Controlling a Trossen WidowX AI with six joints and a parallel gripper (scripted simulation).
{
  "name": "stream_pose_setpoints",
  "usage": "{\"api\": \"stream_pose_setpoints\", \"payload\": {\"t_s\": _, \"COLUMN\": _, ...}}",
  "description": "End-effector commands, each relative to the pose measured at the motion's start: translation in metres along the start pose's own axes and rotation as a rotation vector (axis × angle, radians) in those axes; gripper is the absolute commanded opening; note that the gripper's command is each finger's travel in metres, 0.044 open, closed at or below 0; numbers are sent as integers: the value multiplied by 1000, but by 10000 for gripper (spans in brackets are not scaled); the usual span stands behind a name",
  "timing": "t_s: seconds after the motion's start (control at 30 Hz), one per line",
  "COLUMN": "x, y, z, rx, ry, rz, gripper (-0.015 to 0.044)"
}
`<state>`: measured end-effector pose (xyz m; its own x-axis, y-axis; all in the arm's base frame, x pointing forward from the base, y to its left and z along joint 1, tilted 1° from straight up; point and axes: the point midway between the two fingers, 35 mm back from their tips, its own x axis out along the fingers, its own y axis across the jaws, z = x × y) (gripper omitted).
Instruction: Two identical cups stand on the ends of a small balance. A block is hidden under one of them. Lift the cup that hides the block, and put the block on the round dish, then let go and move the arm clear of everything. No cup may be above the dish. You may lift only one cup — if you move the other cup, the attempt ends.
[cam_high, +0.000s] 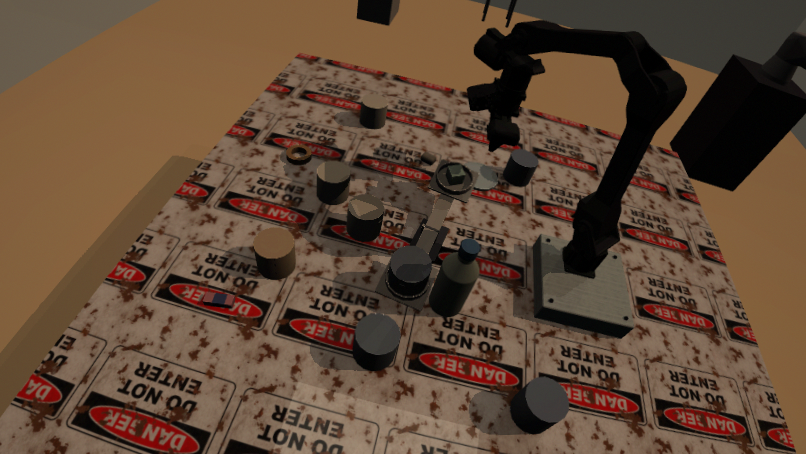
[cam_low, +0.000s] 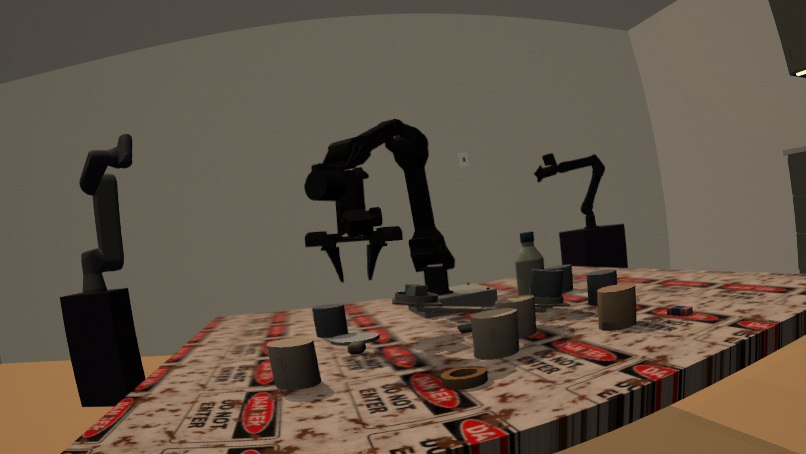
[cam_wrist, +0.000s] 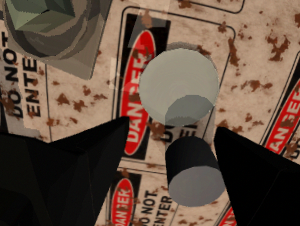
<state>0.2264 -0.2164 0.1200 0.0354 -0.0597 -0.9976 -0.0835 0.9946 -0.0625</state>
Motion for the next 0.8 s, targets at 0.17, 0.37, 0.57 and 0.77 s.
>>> {"api": "stream_pose_setpoints", "payload": {"t_s": 0.17, "x": -5, "y": 21, "z": 22, "rx": 296, "ry": -6, "rz": 18, "gripper": 260}}
{"api": "stream_pose_setpoints", "payload": {"t_s": 0.37, "x": -8, "y": 37, "z": 35, "rx": 504, "ry": -4, "rz": 29, "gripper": 260}}
{"api": "stream_pose_setpoints", "payload": {"t_s": 0.57, "x": -11, "y": 54, "z": 47, "rx": 712, "ry": 2, "rz": 38, "gripper": 260}}
{"api": "stream_pose_setpoints", "payload": {"t_s": 0.77, "x": -14, "y": 72, "z": 58, "rx": 920, "ry": 10, "rz": 47, "gripper": 260}}
